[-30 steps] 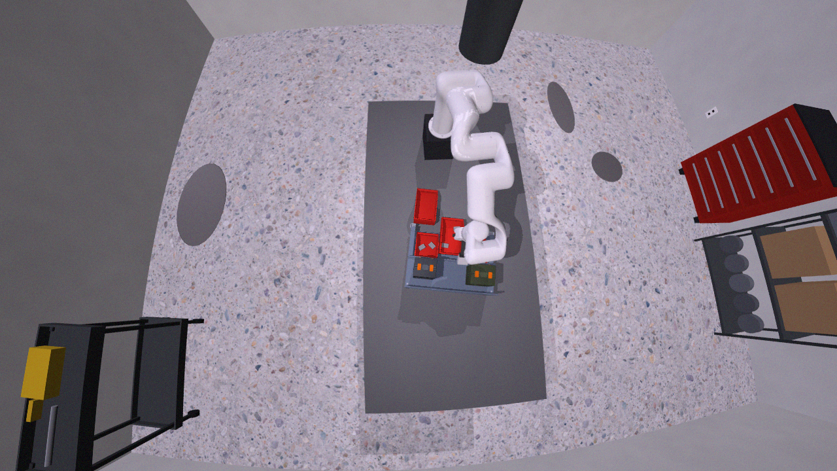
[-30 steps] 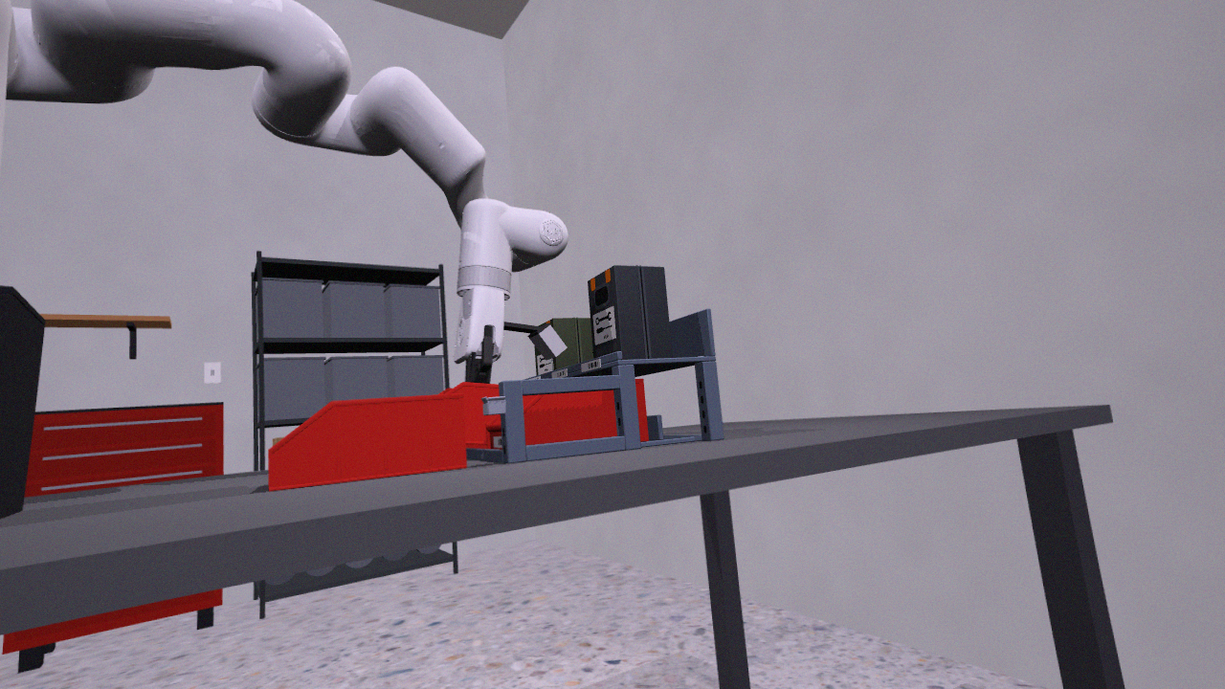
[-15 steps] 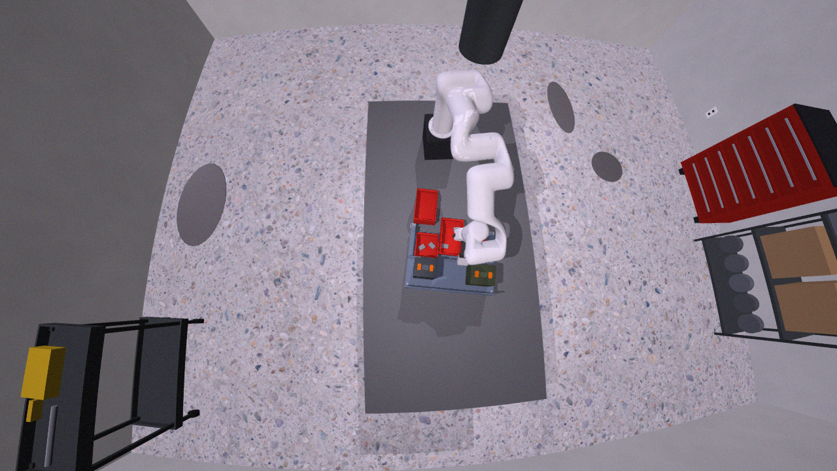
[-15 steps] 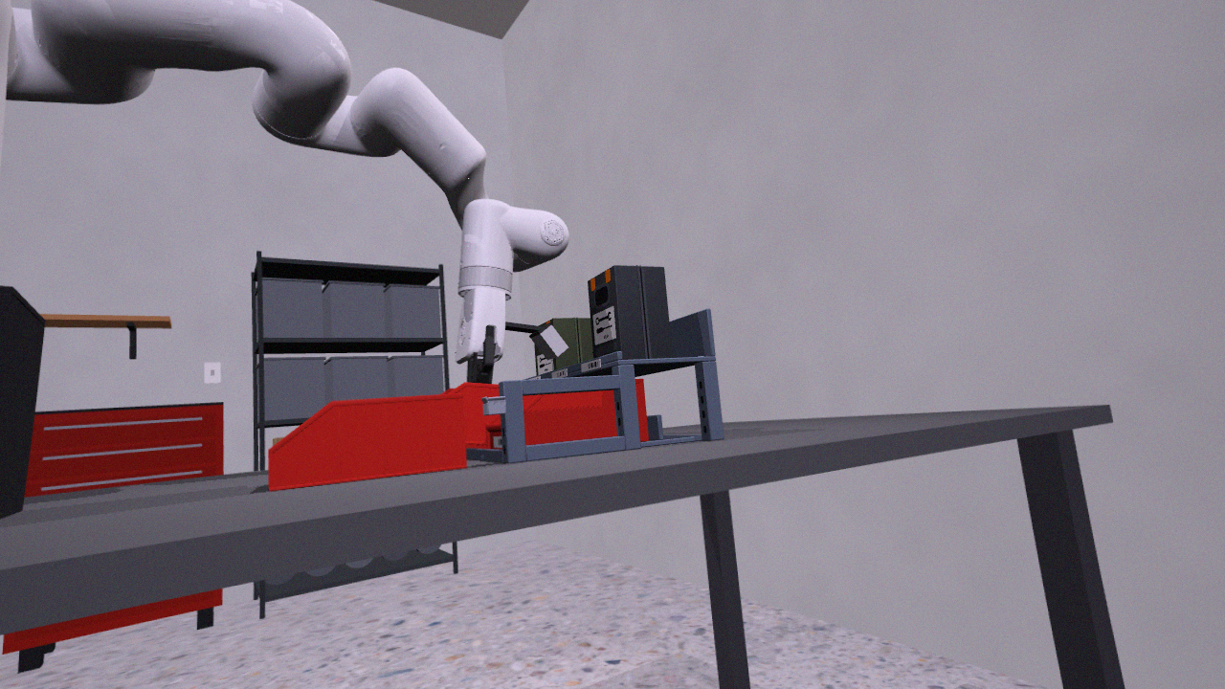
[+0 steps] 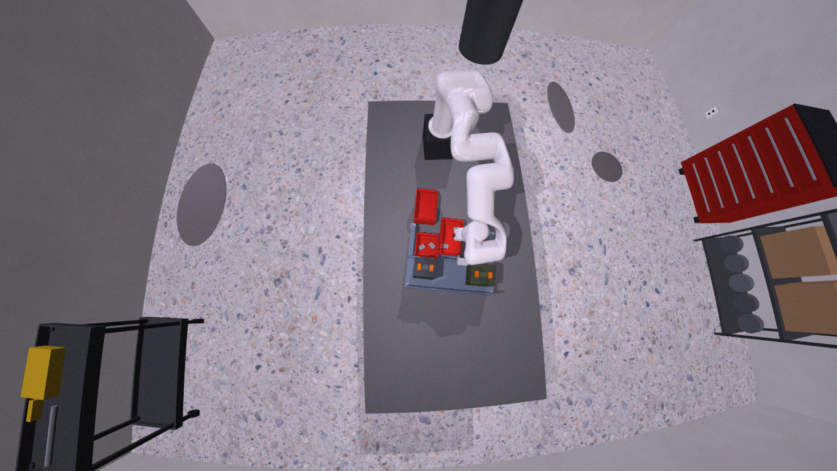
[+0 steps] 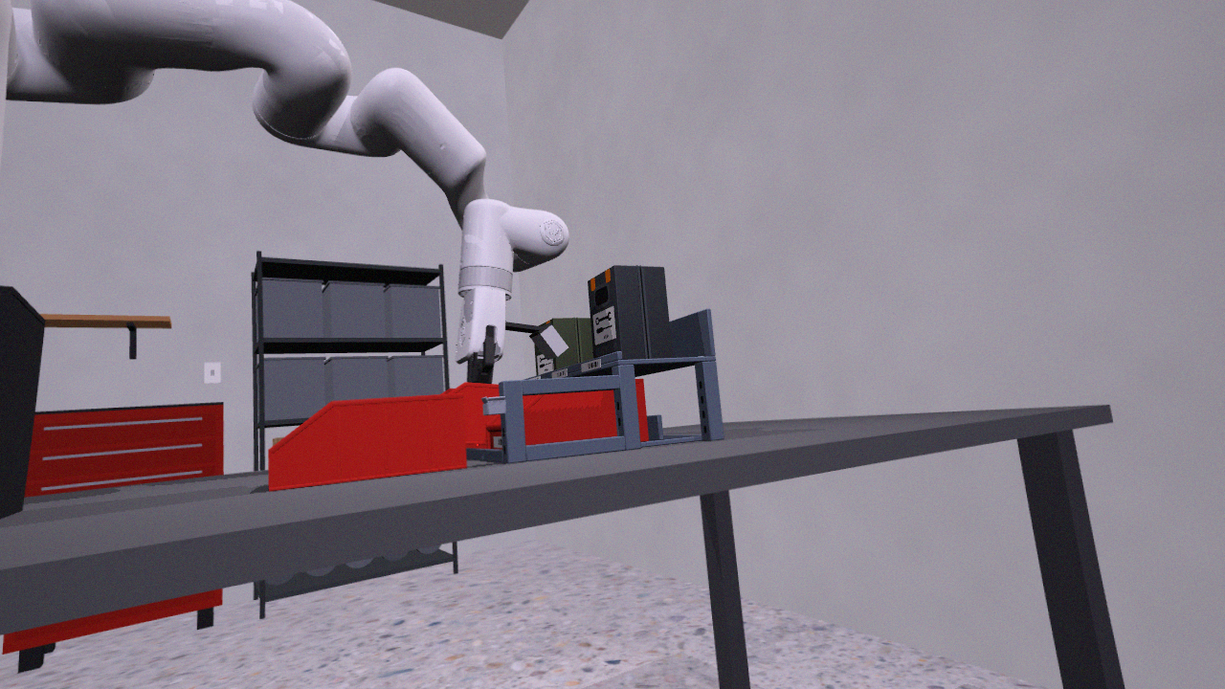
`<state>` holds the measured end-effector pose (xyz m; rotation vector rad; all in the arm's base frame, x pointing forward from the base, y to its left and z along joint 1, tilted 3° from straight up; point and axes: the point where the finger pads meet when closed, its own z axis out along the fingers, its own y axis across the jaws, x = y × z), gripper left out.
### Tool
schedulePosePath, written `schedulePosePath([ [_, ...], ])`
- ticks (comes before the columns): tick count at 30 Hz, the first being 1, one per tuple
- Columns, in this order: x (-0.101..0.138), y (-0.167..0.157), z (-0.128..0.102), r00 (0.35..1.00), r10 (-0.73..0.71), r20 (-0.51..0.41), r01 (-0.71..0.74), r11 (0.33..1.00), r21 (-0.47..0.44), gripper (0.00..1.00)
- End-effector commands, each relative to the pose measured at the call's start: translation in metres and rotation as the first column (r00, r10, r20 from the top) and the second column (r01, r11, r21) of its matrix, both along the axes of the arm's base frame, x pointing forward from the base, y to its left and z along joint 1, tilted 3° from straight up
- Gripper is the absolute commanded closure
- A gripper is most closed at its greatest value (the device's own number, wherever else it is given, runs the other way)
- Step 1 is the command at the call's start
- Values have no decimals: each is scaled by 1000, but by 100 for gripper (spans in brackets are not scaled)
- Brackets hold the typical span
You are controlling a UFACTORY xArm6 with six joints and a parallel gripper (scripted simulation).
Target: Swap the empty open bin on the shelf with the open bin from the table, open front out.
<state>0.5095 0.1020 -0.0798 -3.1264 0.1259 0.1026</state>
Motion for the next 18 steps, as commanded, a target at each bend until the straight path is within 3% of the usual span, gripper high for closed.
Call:
schedulePosePath([
  [1, 2, 0, 2, 1000, 0, 4, 0, 1000, 1, 100],
  [18, 7, 0, 2, 1000, 0, 10, 0, 1000, 0, 100],
])
